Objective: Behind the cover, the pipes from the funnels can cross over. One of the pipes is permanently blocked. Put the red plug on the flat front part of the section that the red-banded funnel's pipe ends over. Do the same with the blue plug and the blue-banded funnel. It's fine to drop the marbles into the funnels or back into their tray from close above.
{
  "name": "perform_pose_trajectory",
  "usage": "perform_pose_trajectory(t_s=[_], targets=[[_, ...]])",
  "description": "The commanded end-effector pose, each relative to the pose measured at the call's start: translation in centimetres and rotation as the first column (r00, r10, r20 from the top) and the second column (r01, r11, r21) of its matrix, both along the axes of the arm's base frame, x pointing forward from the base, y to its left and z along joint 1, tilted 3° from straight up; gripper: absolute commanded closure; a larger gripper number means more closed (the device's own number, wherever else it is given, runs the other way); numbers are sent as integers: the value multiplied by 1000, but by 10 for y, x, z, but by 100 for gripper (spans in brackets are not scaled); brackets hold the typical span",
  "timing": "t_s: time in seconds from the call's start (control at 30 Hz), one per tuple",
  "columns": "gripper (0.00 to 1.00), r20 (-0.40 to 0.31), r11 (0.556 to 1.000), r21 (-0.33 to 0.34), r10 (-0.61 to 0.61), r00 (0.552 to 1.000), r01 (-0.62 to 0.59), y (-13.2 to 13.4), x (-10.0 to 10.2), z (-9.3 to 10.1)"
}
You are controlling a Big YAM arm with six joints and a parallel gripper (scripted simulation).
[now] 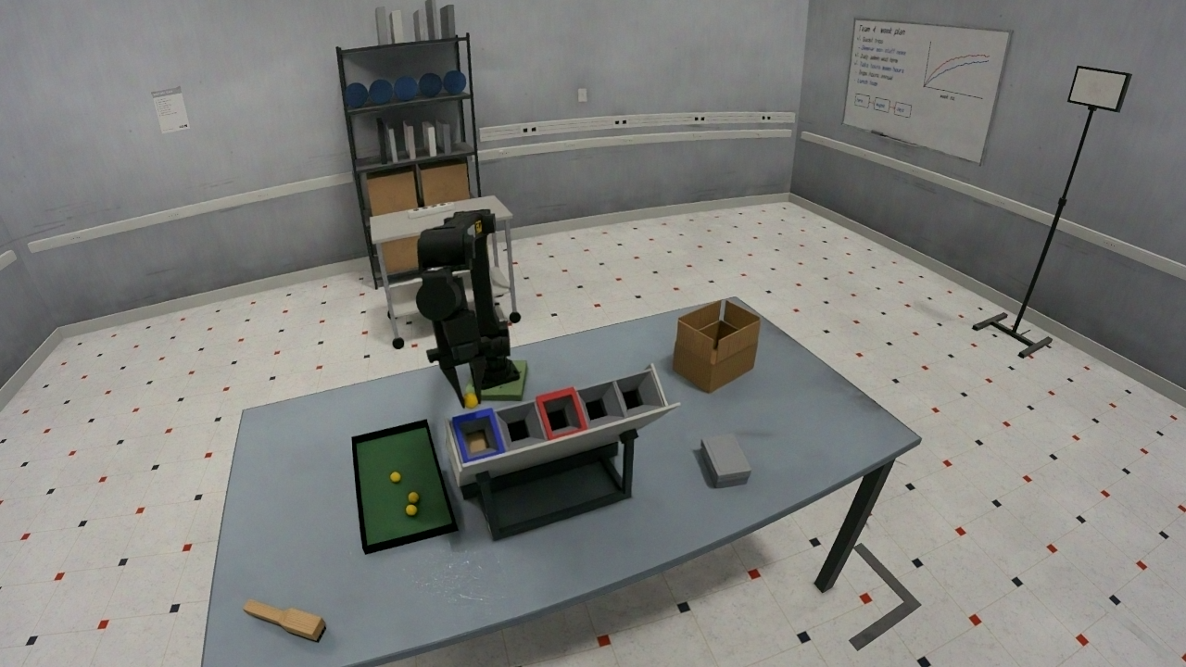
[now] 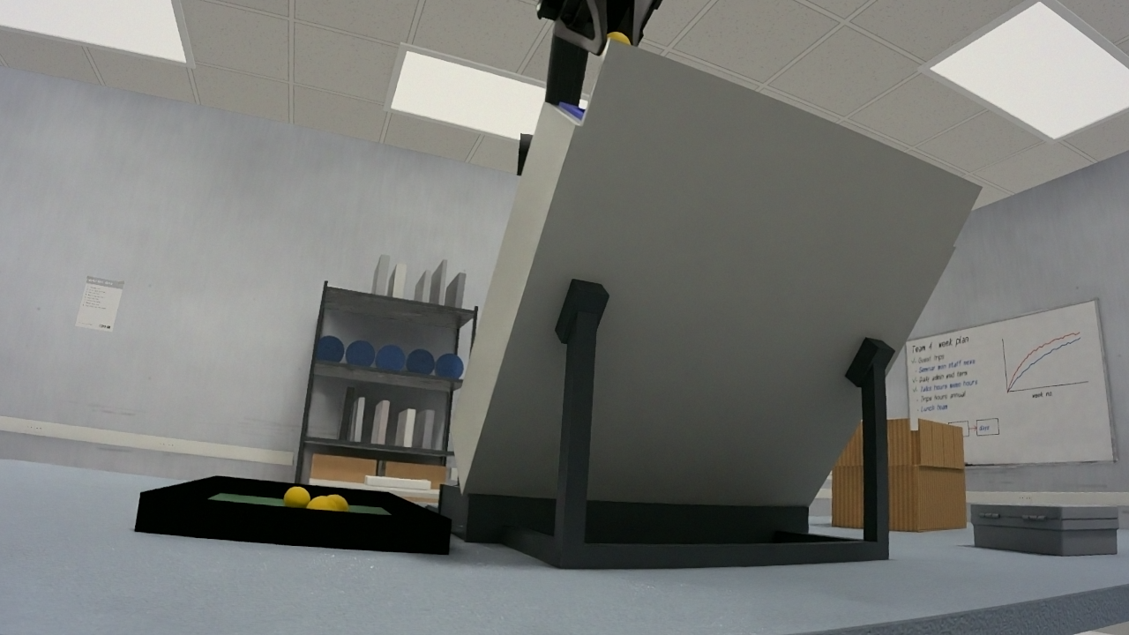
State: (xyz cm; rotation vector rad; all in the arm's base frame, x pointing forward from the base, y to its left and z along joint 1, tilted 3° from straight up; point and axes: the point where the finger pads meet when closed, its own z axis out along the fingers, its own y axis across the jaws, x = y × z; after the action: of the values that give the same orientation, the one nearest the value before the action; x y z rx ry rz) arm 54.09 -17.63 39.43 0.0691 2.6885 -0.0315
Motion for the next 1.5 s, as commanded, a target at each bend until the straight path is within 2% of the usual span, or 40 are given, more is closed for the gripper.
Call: perform_pose_trajectory(t_s=[0.0,0.33,0.83,1.47], targets=[[100,35,1000,-10,-2,999,2,2,3,19],[100,23,1000,-7,-1,1000,1,2,3,19],[100,47,1000,-15,-2,999,3,4,6,24],[100,45,1000,-15,-3,999,4,3,10,30]])
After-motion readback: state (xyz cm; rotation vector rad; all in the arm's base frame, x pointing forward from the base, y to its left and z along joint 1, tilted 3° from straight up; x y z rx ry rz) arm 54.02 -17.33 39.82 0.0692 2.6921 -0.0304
